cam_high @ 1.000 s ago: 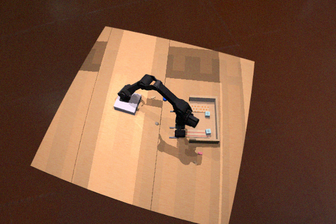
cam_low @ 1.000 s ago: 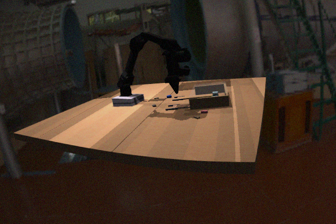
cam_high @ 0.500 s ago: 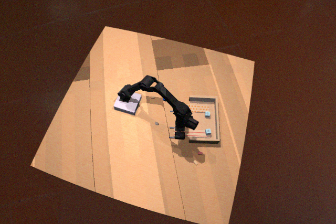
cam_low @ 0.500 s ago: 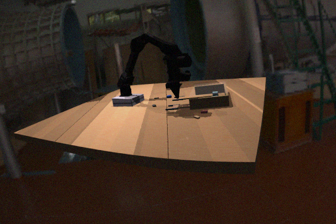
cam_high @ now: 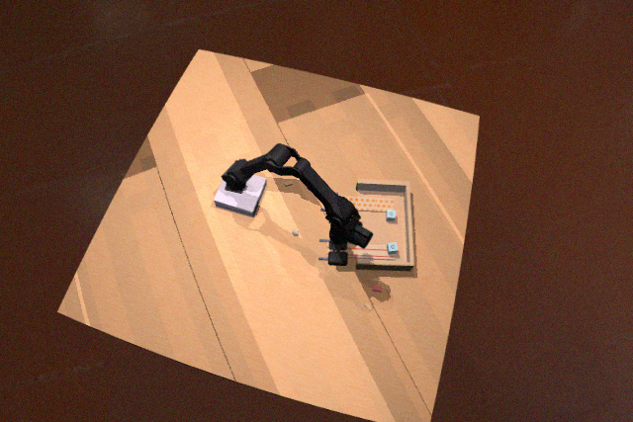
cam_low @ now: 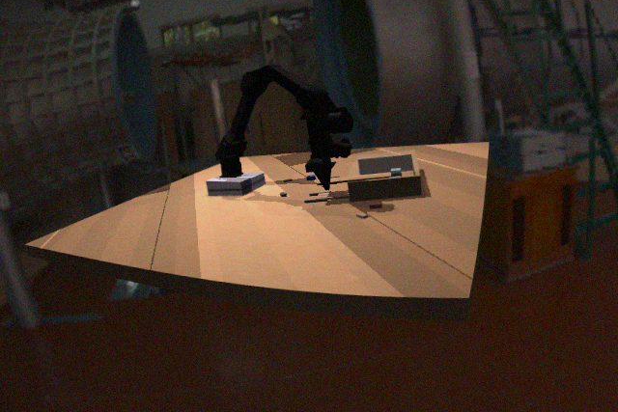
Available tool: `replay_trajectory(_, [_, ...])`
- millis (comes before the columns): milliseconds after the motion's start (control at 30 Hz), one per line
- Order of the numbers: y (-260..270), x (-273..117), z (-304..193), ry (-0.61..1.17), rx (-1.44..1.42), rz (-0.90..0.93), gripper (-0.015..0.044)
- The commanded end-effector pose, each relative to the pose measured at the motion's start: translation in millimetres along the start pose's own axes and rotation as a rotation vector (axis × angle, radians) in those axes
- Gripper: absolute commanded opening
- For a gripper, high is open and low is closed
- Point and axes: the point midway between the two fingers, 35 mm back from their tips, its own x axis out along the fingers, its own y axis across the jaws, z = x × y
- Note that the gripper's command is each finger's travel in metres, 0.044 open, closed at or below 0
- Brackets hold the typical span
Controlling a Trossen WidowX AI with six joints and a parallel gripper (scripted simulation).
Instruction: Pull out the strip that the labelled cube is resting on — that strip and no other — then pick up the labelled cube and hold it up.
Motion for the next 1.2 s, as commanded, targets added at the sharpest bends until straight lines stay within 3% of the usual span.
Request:
replay_trajectory(0, [0.7, 12.0, -3.7, 0.012, -0.002, 0.002, 0.0])
replay_trajectory(1167, [1.0, 17.0, -4.6, 0.012, -0.002, 0.002, 0.0])
